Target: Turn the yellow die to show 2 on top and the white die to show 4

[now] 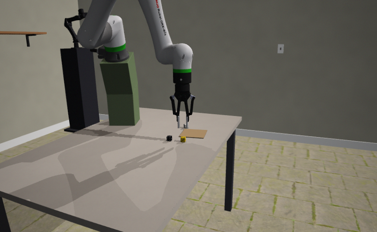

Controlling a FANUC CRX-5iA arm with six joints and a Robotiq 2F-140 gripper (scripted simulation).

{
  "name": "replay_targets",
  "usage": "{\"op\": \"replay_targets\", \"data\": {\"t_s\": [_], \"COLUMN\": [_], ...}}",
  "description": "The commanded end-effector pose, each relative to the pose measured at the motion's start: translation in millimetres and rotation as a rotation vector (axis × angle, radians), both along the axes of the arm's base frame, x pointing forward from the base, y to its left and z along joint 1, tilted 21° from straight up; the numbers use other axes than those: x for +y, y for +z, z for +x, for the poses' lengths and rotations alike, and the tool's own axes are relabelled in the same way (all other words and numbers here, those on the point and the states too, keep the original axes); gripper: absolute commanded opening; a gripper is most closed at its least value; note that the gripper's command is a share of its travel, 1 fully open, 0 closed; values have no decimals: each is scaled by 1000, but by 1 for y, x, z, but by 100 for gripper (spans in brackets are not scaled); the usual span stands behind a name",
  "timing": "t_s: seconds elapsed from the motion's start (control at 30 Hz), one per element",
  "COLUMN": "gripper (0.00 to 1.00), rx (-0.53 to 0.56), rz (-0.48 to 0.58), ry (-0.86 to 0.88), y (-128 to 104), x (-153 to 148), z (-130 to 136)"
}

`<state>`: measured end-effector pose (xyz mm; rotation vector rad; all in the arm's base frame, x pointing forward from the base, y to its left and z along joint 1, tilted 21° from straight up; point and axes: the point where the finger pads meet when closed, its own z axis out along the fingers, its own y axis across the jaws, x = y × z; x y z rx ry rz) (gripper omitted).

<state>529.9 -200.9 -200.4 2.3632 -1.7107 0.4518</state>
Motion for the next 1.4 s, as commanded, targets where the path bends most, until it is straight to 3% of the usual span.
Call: {"op": "replay_targets", "data": {"t_s": [0.0, 1.37], "gripper": [25, 25], "rx": [-1, -1], "rz": [0, 0], "ry": [0, 0], "y": [-3, -43], "x": [-1, -15], "z": [1, 6]}}
